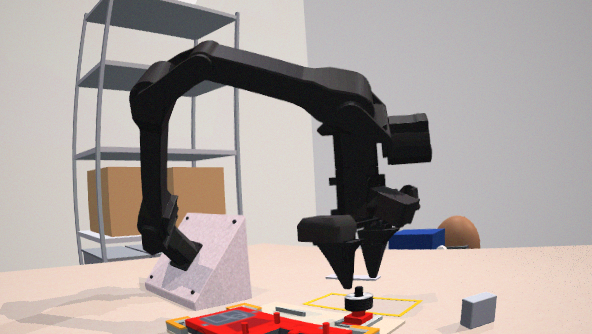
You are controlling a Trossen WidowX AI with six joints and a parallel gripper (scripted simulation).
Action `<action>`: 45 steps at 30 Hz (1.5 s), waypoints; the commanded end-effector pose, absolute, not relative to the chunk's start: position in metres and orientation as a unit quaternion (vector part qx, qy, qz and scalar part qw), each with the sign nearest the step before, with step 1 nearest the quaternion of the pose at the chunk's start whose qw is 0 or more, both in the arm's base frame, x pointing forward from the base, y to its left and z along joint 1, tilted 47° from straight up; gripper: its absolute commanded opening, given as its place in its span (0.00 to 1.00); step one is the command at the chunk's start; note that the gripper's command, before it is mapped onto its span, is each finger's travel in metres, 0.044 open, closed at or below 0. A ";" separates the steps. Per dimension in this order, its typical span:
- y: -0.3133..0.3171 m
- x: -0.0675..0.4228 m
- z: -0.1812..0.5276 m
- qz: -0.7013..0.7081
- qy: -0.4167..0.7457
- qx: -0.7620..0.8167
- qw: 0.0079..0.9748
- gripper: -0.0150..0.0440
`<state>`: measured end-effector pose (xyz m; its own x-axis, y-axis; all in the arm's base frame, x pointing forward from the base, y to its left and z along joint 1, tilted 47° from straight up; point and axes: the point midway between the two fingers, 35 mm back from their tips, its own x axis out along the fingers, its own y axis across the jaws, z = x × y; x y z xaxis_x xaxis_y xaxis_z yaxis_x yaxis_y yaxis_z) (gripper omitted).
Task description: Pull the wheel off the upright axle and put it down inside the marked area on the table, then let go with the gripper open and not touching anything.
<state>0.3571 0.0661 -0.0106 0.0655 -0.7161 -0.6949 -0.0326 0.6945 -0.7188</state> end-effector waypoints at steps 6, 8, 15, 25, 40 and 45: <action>0.042 0.357 -0.031 -0.259 0.636 -0.300 0.662 0.76; 0.042 0.357 -0.031 -0.259 0.636 -0.300 0.662 0.76; 0.045 0.358 -0.029 -0.258 0.636 -0.297 0.664 0.57; 0.046 0.358 -0.029 -0.258 0.636 -0.297 0.664 0.36; 0.049 0.358 -0.025 -0.258 0.636 -0.297 0.664 0.25; 0.050 0.358 -0.024 -0.258 0.636 -0.297 0.664 0.25</action>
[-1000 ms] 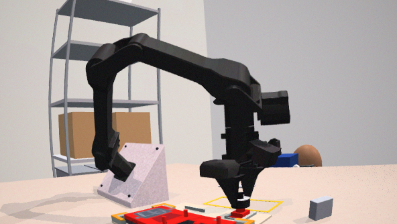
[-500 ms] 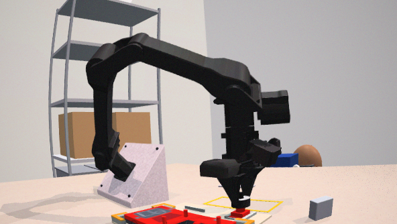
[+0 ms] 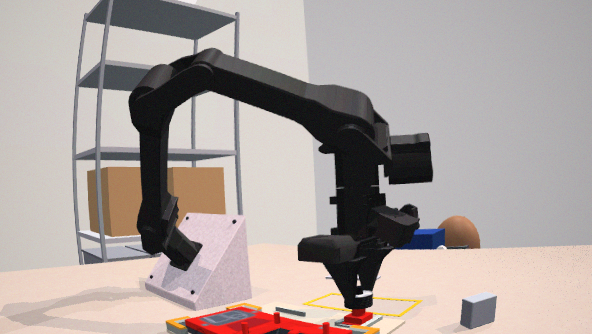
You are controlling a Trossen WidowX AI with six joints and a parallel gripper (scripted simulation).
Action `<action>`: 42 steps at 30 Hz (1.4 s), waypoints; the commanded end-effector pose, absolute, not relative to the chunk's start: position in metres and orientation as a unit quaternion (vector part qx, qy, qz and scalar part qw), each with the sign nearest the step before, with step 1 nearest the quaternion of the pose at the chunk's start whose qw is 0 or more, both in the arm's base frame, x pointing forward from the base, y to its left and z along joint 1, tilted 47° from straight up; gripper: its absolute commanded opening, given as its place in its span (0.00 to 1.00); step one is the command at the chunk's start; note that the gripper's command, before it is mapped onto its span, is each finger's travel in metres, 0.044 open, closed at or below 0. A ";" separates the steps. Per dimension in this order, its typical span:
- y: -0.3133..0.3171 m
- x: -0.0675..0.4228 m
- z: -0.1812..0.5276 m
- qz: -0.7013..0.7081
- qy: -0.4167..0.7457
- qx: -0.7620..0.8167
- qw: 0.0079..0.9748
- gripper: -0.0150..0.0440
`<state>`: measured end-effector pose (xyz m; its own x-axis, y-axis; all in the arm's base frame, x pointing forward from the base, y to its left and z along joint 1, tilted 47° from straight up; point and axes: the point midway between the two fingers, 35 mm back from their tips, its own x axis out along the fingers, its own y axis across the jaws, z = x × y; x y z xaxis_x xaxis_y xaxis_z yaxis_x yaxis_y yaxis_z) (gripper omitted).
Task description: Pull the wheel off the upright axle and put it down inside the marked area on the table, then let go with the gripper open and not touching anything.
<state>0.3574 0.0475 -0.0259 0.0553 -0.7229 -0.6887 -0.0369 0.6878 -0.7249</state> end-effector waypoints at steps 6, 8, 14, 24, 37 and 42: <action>0.052 0.358 -0.023 -0.258 0.636 -0.297 0.664 0.25; 0.052 0.358 -0.023 -0.258 0.636 -0.297 0.664 0.25; 0.054 0.357 -0.021 -0.258 0.636 -0.297 0.664 0.25; 0.056 0.357 -0.019 -0.258 0.636 -0.298 0.663 0.25; 0.059 0.357 -0.016 -0.258 0.636 -0.298 0.663 0.25; 0.061 0.357 -0.015 -0.258 0.636 -0.298 0.663 0.25</action>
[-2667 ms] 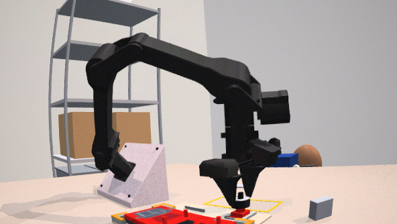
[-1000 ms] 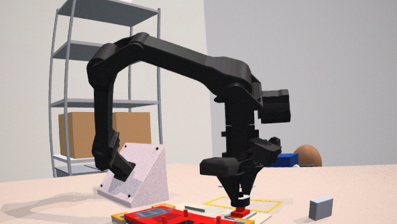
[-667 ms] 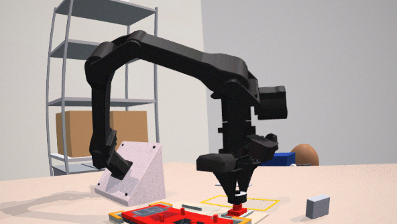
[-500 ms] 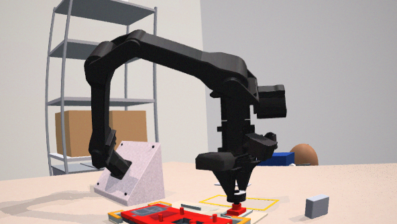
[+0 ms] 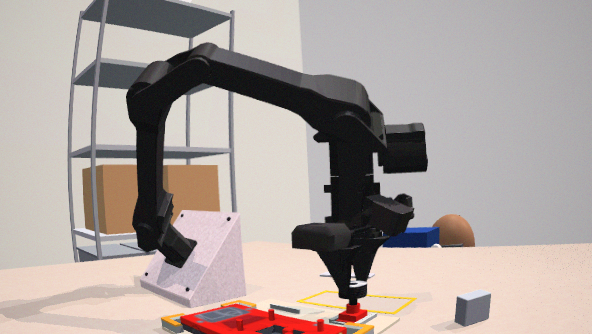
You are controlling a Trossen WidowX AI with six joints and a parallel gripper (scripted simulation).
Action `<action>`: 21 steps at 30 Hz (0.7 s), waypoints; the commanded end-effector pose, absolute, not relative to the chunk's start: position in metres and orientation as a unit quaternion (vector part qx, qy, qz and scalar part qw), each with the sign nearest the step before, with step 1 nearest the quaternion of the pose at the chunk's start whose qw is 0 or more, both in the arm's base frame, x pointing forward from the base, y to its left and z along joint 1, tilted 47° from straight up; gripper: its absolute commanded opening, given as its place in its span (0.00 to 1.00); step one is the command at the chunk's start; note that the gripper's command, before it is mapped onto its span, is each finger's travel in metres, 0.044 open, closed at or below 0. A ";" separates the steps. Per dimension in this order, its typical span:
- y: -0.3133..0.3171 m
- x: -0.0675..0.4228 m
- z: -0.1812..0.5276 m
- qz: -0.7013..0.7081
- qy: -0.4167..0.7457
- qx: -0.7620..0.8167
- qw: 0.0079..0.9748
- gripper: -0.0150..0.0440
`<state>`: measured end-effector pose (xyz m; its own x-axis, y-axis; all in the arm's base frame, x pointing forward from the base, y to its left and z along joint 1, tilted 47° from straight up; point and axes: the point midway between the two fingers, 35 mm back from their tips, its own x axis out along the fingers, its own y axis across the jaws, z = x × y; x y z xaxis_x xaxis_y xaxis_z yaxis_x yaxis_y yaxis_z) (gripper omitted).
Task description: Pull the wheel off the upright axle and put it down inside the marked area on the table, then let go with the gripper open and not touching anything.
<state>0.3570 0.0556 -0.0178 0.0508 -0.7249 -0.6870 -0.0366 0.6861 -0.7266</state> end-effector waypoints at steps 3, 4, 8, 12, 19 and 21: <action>0.061 0.357 -0.014 -0.258 0.636 -0.298 0.663 0.25; 0.061 0.357 -0.014 -0.258 0.636 -0.298 0.663 0.25; 0.062 0.357 -0.013 -0.258 0.636 -0.298 0.663 0.25; 0.063 0.357 -0.012 -0.258 0.636 -0.298 0.663 0.25; 0.065 0.357 -0.011 -0.258 0.637 -0.299 0.663 0.25; 0.066 0.356 -0.010 -0.258 0.637 -0.299 0.663 0.25</action>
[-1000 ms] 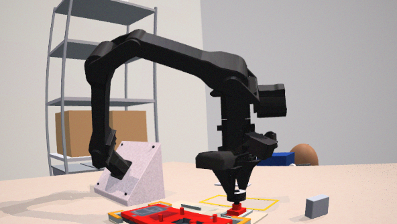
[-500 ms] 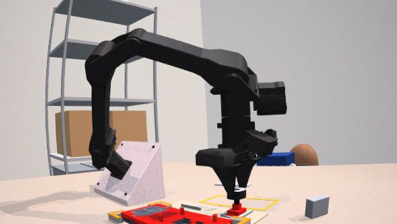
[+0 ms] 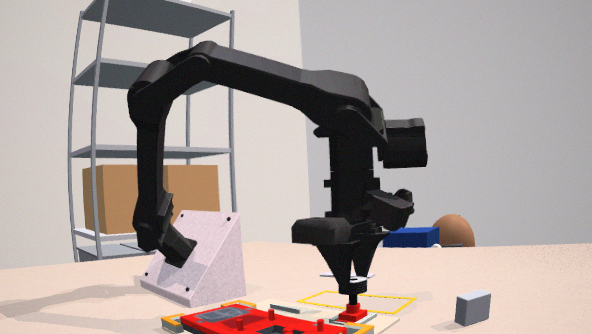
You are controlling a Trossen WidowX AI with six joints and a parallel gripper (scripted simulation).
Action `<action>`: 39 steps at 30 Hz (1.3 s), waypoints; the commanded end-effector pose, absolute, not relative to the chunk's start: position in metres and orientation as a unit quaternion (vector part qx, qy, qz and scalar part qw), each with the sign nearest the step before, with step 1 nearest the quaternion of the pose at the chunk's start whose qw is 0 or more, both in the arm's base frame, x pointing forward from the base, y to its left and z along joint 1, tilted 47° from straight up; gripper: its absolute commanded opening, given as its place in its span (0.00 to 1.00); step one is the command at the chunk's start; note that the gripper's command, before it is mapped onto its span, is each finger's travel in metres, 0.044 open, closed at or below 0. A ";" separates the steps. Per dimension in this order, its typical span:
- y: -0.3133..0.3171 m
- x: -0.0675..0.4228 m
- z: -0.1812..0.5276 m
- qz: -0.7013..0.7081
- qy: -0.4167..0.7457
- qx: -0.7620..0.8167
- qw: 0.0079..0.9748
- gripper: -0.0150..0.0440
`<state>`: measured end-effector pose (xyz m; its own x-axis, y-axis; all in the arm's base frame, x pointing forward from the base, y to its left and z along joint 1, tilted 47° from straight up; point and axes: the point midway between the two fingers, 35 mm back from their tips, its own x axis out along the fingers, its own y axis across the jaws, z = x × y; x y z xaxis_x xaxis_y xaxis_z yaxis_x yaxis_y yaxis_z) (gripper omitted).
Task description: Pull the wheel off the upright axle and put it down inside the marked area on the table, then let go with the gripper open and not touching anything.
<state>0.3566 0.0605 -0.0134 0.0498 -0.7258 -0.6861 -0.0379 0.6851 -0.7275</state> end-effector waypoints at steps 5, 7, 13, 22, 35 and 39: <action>0.067 0.356 -0.009 -0.258 0.637 -0.299 0.663 0.25; 0.067 0.356 -0.009 -0.258 0.637 -0.299 0.663 0.25; 0.069 0.356 -0.007 -0.258 0.637 -0.299 0.662 0.25; 0.071 0.356 -0.005 -0.258 0.637 -0.299 0.662 0.25; 0.092 0.354 0.015 -0.257 0.637 -0.299 0.662 0.25; 0.097 0.353 0.020 -0.258 0.637 -0.299 0.662 0.25</action>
